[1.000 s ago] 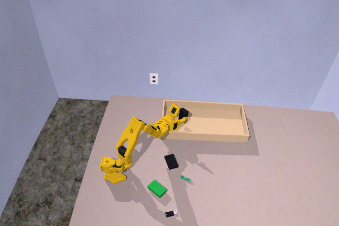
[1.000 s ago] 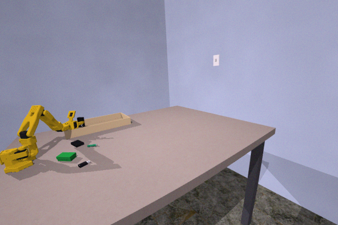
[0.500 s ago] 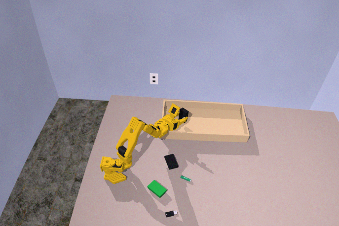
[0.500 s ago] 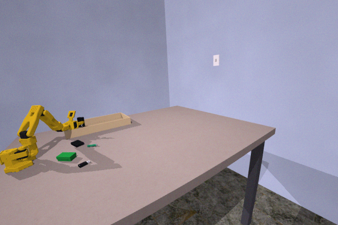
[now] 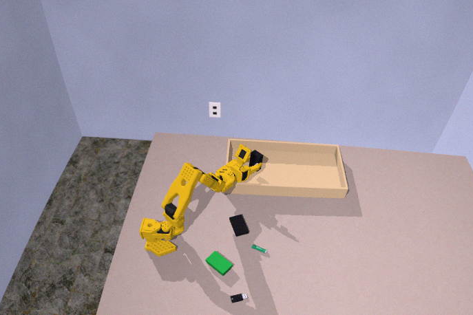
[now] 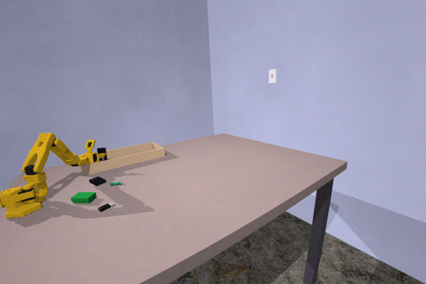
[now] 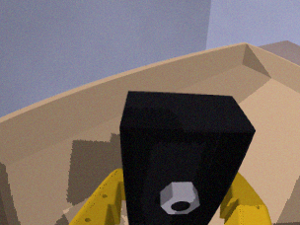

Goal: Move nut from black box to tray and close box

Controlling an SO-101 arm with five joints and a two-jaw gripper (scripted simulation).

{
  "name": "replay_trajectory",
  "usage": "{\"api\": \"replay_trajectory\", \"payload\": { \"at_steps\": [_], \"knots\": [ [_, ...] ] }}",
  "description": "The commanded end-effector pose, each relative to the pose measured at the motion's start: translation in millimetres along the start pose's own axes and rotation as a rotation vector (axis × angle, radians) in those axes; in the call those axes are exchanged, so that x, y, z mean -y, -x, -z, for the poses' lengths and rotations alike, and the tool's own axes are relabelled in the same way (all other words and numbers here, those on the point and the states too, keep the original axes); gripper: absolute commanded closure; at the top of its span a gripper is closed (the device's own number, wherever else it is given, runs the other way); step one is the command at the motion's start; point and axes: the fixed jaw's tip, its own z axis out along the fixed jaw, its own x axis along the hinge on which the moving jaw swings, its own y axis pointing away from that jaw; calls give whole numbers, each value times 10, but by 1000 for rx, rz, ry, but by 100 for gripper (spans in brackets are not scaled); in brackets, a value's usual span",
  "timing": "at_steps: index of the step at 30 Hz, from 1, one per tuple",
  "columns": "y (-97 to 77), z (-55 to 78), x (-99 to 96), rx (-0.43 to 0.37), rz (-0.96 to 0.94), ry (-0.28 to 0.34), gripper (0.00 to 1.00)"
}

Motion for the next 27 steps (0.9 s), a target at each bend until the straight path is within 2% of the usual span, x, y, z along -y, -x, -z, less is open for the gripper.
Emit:
{"api": "replay_trajectory", "payload": {
  "at_steps": [1,27],
  "knots": [
    [257,-4,32,88,12,-9,80],
    [350,4,30,170,15,-9,80]
  ]
}}
